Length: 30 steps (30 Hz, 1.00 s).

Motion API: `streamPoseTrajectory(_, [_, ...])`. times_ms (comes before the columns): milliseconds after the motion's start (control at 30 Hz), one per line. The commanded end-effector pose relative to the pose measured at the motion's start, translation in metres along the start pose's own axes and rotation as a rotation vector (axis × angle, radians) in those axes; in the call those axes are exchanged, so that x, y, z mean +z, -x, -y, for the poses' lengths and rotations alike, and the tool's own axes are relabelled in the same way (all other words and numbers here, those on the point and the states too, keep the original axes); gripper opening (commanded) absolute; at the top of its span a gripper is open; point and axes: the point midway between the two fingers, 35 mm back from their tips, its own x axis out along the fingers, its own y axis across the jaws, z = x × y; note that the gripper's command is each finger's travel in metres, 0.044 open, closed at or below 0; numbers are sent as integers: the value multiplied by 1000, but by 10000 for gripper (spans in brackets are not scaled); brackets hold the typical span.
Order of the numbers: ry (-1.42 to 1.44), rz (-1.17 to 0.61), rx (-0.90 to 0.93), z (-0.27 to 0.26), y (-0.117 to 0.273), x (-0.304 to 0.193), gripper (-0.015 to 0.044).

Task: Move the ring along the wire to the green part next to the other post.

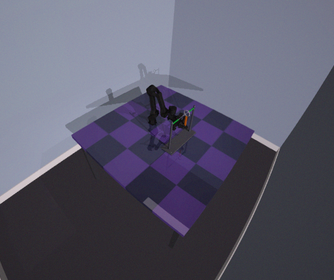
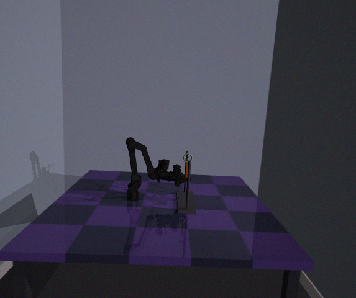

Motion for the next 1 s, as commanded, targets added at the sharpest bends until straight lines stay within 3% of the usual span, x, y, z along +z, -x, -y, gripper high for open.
streamPoseTrajectory(0, [14, 5, 21, -5, 0, 1, -150])
streamPoseTrajectory(967, [28, 7, 50, -31, 1, 0, -150])
